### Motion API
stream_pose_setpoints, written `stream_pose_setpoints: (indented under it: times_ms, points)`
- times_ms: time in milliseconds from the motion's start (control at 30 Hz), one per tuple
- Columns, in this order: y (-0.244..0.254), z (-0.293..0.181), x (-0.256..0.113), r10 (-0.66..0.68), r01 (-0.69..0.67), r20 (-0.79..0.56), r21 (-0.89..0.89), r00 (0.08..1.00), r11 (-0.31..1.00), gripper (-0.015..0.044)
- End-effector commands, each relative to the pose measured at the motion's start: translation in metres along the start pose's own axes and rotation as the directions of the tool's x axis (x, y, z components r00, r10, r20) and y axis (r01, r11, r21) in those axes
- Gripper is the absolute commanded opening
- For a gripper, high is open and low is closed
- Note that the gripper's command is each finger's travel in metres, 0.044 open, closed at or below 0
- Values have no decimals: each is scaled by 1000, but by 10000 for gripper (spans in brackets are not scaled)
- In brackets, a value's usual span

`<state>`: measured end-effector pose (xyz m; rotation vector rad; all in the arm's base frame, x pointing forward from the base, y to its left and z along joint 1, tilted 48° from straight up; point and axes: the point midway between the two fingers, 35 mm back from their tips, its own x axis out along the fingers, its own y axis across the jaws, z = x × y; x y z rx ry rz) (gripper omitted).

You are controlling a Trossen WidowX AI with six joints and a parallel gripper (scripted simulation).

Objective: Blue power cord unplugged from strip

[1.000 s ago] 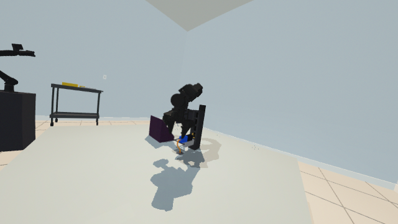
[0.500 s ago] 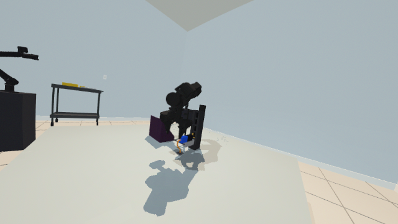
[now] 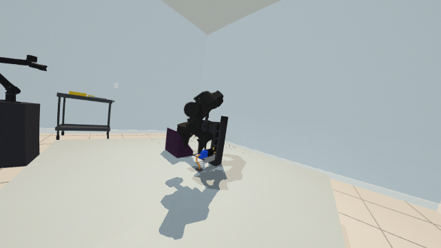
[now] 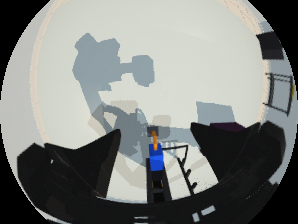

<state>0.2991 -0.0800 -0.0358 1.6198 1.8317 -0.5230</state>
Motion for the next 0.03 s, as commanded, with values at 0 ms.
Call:
stream_pose_setpoints:
  times_ms: [0]
  points:
    - [-1, 0, 0, -6, 6, 2, -4, 1000, 1000, 440]
